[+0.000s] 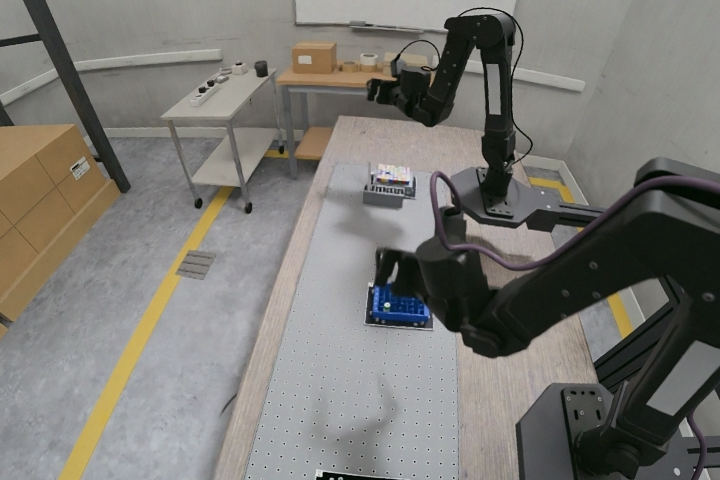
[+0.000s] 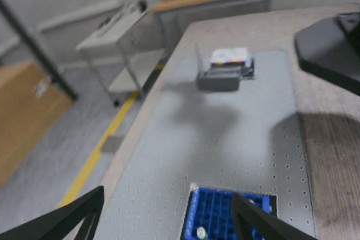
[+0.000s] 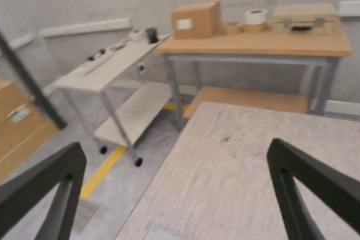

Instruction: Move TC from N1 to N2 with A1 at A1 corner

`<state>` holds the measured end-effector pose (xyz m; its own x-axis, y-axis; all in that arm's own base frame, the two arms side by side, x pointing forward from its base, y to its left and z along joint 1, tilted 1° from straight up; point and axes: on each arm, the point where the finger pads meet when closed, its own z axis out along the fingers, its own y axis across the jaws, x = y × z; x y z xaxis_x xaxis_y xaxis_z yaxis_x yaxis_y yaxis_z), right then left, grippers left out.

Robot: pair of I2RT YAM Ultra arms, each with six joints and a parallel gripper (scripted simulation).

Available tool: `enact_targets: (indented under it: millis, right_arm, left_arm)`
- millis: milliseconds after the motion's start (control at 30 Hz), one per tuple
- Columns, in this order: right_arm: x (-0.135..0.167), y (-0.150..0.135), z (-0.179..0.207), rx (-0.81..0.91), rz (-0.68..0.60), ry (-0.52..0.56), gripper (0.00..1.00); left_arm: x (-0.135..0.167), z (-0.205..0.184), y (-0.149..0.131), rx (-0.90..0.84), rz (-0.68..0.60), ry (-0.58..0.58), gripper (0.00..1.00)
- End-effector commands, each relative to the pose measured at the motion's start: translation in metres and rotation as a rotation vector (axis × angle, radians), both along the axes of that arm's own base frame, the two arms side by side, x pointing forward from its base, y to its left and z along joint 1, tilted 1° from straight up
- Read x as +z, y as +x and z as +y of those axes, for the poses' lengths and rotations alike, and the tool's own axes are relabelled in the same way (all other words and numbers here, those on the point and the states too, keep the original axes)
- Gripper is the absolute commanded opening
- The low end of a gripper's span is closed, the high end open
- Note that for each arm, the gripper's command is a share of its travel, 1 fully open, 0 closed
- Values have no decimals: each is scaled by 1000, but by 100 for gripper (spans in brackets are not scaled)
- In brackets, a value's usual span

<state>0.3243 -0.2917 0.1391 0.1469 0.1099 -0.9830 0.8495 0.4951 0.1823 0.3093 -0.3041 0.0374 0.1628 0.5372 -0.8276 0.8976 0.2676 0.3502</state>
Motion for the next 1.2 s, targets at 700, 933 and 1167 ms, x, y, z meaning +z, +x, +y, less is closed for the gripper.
enact_targets:
  millis: [700,933,1167]
  right_arm:
    - [-34,113,340,1009,170,-58,100]
    - [-46,74,473,1383,216,-106,100]
    - [-56,14,565,1679,246,-154,100]
  left_arm:
    - [-94,244,20,1000,578,179,100]
    - [-114,296,25,1209,696,215,100]
    - [-126,327,29,1333,766,235,100]
